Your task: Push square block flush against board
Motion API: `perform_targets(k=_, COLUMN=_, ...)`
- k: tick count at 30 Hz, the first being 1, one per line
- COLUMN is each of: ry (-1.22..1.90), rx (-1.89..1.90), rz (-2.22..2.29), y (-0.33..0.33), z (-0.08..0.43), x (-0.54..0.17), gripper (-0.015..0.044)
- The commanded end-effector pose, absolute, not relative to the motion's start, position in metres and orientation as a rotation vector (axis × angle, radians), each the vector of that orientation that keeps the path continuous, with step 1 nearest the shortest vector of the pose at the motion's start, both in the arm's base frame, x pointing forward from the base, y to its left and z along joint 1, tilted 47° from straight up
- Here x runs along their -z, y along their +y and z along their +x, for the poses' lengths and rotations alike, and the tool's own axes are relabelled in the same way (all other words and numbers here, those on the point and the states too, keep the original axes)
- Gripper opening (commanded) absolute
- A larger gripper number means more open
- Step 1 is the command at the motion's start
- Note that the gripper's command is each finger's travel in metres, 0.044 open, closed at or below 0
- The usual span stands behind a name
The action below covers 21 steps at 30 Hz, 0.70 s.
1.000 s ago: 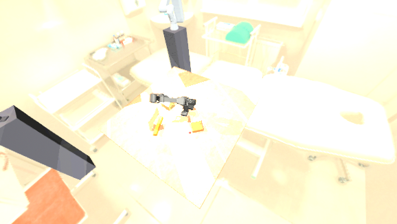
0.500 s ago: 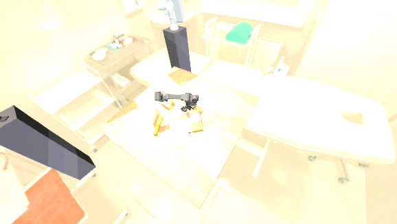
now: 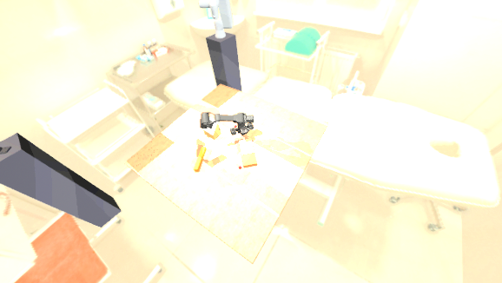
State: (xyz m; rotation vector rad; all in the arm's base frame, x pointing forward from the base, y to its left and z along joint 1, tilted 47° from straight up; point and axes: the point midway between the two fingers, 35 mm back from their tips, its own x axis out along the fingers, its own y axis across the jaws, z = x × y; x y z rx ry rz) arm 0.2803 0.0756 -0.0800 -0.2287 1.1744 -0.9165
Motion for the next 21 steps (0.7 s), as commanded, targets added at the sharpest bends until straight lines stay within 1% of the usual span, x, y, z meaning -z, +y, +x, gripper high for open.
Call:
perform_targets(k=1, ry=1.114, rx=0.992, rz=-0.125, y=0.083, z=0.276, x=0.089, gripper=0.0)
perform_targets(k=8, ry=1.103, rx=1.004, rz=-0.108, y=0.082, z=0.275, x=0.093, gripper=0.0)
perform_targets(k=13, ry=1.101, rx=1.006, rz=-0.111, y=0.043, z=0.279, x=0.128, gripper=0.0)
perform_targets(k=21, ry=1.101, rx=1.006, rz=-0.11, y=0.043, z=0.282, x=0.127, gripper=0.0)
